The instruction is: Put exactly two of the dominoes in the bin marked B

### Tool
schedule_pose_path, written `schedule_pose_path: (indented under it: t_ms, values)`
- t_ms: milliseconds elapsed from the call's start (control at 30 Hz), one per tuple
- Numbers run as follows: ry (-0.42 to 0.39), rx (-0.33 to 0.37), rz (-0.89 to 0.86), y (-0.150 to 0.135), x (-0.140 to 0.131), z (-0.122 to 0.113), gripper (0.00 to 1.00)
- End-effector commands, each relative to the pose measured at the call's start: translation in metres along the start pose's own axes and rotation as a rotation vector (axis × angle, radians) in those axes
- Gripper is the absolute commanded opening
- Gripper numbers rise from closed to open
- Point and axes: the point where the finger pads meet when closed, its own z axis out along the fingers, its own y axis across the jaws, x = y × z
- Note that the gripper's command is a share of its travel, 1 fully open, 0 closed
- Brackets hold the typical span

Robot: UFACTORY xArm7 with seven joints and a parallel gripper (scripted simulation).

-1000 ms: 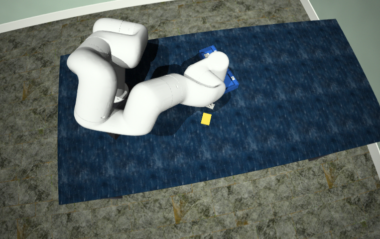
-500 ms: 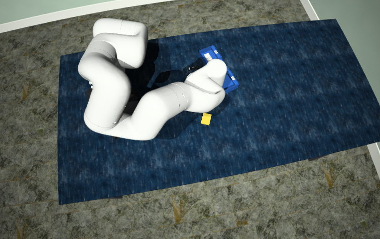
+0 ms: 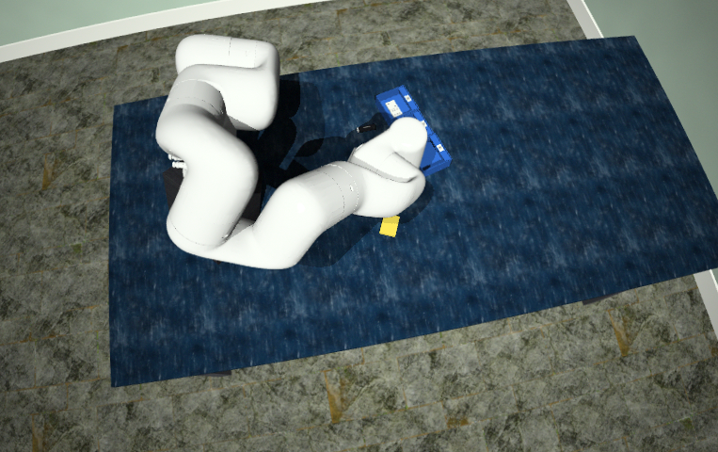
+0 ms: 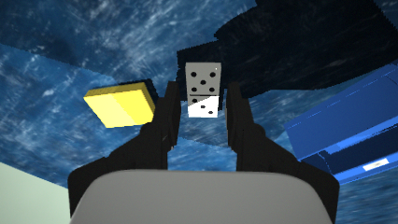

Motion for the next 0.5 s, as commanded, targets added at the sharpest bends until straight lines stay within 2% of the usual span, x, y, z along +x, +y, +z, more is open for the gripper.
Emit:
schedule_pose_path:
  t_ms: [0,433,467]
  values:
    - [-0.002,-0.001,0.000,0.0003,-0.0009,0.0039,0.41]
    - [-0.002,-0.001,0.000,0.0002,-0.0007,0.0039,0.41]
    - [-0.003,-0.001,0.000,0.0002,-0.0007,0.0038,0.00]
